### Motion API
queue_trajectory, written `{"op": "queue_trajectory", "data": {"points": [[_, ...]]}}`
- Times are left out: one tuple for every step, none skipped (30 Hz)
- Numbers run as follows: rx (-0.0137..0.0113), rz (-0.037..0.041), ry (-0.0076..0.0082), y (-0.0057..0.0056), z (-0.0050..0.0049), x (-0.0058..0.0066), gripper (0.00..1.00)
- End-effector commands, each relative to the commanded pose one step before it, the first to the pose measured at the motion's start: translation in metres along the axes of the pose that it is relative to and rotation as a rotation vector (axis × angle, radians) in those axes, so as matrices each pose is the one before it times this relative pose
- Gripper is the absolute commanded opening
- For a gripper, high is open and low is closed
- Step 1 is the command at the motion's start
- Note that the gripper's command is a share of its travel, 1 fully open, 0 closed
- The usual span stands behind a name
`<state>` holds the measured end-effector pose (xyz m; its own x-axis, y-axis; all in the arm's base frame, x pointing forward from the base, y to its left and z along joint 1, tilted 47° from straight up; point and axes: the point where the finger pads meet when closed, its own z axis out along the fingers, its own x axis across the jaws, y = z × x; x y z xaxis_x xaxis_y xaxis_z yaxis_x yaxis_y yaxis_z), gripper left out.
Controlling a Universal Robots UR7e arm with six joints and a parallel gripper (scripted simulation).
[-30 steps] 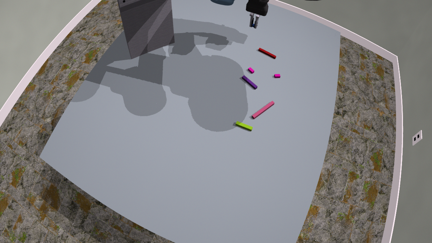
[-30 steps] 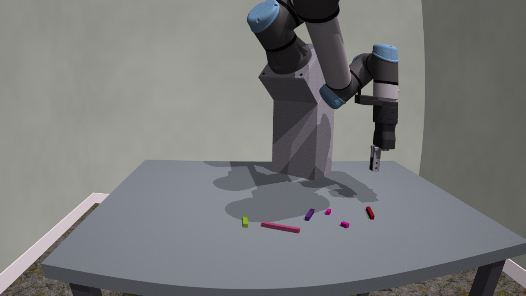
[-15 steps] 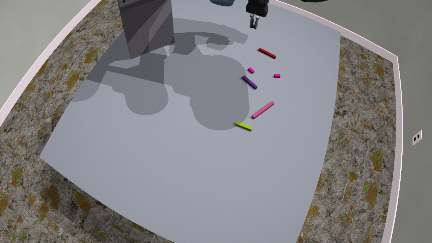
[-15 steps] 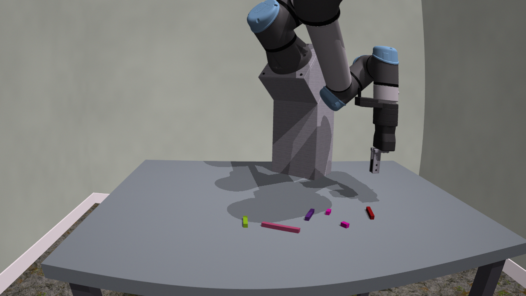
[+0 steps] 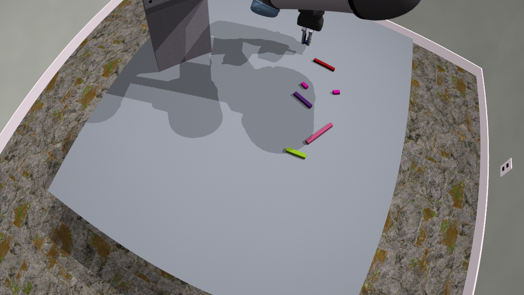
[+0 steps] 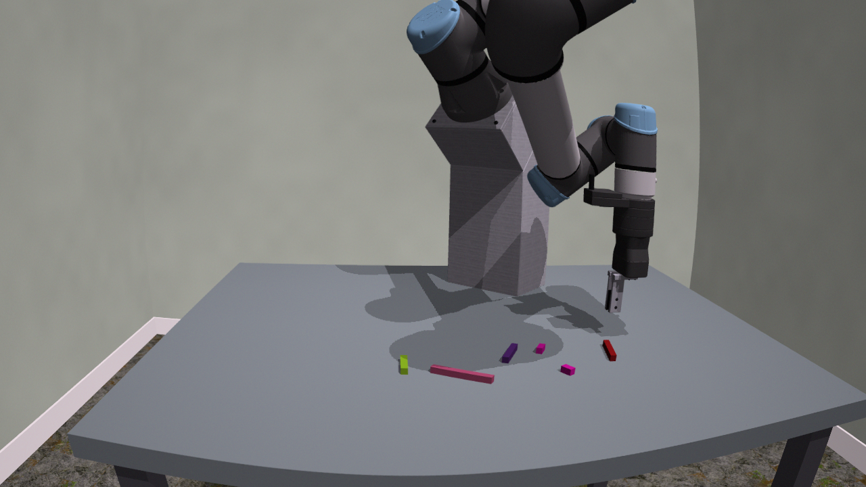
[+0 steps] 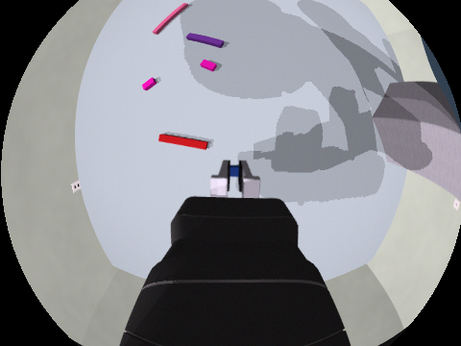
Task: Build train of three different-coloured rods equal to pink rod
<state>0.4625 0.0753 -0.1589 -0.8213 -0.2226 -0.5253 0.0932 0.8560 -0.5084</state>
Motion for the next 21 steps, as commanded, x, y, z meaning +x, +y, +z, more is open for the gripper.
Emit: {"op": "queue_trajectory", "data": {"points": [[-0.00115, -0.00007, -0.00286, 0.00017, 0.02279, -0.00098, 0.24], [0.00001, -0.00001, -0.00001, 0.00001, 0.00304, 0.0, 0.24], [0.00001, 0.0, 0.0, 0.00001, 0.00265, -0.00001, 0.24], [0.00001, -0.00001, -0.00001, 0.0, 0.00222, 0.0, 0.24], [0.0, 0.0, 0.0, 0.00001, 0.001772, -0.00001, 0.24], [0.0, 0.0, 0.0, 0.00001, 0.001355, 0.0, 0.24], [0.0, 0.0, 0.0, 0.0, 0.000968, 0.0, 0.24], [0.0, 0.0, 0.0, 0.0, 0.0, 0.0, 0.24], [0.0, 0.0, 0.0, 0.0, 0.0, 0.0, 0.24], [0.0, 0.0, 0.0, 0.0, 0.000625, 0.0, 0.24], [0.0, 0.0, 0.0, 0.0, 0.00034, 0.0, 0.24], [-0.00003, -0.00004, -0.00003, 0.00003, 0.000116, 0.0, 0.24], [-0.0004, -0.00083, 0.00007, 0.00021, -0.000318, 0.0002, 0.24], [-0.00009, -0.00061, 0.00015, -0.00004, -0.000421, 0.00012, 0.24], [-0.00003, -0.00047, 0.00024, -0.00004, -0.000265, 0.00012, 0.24], [0.00003, -0.00002, 0.00017, -0.00005, -0.000139, 0.00007, 0.24], [0.00007, 0.00012, 0.00006, -0.00004, -0.000031, 0.0, 0.24], [0.00005, 0.00009, 0.00005, -0.00001, 0.000002, 0.00001, 0.24], [0.00003, 0.00005, 0.00004, 0.0, 0.000003, 0.00001, 0.24], [0.00001, 0.00004, 0.00002, 0.0, 0.000002, 0.00001, 0.24], [0.00001, 0.00002, 0.00001, 0.0, 0.000001, 0.0, 0.24]]}}
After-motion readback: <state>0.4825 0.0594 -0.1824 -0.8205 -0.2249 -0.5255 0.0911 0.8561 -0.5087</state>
